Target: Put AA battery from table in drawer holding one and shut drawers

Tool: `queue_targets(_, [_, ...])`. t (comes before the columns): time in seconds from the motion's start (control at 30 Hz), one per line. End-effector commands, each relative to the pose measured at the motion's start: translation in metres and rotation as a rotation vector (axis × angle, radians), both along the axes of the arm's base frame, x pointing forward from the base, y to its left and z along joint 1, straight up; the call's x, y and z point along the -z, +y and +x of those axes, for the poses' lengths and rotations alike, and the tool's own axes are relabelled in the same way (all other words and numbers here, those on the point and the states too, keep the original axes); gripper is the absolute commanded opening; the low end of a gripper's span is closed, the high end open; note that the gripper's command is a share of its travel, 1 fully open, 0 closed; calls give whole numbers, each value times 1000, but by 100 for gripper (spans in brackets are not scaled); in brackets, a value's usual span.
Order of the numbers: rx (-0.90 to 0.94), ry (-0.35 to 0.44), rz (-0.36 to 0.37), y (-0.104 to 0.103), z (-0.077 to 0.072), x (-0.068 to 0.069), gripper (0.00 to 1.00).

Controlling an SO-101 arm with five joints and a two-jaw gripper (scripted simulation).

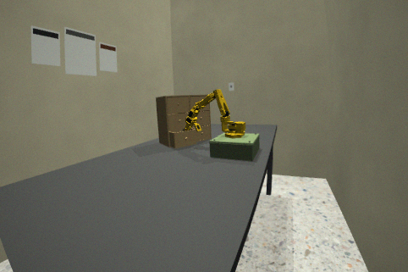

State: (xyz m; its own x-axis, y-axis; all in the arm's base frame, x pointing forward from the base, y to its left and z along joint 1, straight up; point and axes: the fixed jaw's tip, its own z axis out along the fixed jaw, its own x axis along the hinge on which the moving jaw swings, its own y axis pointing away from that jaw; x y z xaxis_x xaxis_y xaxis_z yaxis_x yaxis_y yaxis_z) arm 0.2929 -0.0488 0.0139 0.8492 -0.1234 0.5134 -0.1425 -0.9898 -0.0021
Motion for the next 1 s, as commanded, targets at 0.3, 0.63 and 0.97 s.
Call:
queue_targets(0.3, [-1, 15, 2, 0, -3, 5, 17])
queue_targets(0.63, [-1, 15, 2, 0, -3, 5, 23])
queue_targets(0.97, [3, 15, 4, 0, -2, -2, 25])
